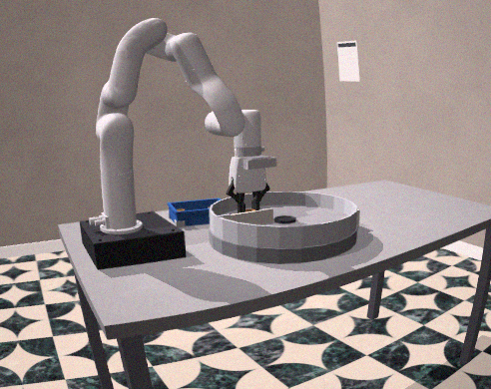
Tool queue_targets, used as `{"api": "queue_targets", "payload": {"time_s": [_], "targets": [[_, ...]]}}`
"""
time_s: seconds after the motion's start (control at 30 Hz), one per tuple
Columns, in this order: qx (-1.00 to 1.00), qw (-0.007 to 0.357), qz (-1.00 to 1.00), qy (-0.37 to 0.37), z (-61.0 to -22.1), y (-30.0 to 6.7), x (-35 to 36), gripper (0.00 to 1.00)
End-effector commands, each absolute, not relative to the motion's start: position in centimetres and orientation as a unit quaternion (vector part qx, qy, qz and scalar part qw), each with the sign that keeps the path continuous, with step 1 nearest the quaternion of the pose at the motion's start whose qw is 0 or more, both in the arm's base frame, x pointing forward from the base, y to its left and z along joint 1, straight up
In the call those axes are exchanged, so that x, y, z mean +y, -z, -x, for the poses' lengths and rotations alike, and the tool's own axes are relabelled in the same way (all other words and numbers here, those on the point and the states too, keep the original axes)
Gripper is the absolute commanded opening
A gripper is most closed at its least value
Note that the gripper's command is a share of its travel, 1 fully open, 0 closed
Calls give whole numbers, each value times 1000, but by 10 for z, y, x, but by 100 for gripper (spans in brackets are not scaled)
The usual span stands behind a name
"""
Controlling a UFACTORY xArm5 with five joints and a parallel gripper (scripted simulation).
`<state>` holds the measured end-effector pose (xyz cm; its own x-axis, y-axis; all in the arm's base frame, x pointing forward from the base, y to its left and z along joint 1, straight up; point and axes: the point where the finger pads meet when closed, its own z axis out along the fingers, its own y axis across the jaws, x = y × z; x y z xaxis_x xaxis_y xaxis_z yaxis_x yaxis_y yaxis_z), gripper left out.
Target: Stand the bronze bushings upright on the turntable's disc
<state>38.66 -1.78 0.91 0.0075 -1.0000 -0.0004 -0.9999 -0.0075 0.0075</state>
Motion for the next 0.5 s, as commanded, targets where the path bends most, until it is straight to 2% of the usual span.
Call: {"api": "queue_targets", "payload": {"time_s": [0.0, 0.47], "targets": [[-704, 1, -710, 1, -388, -16, -18, 42], [-704, 1, -710, 1, -388, -67, -18, 42]]}}
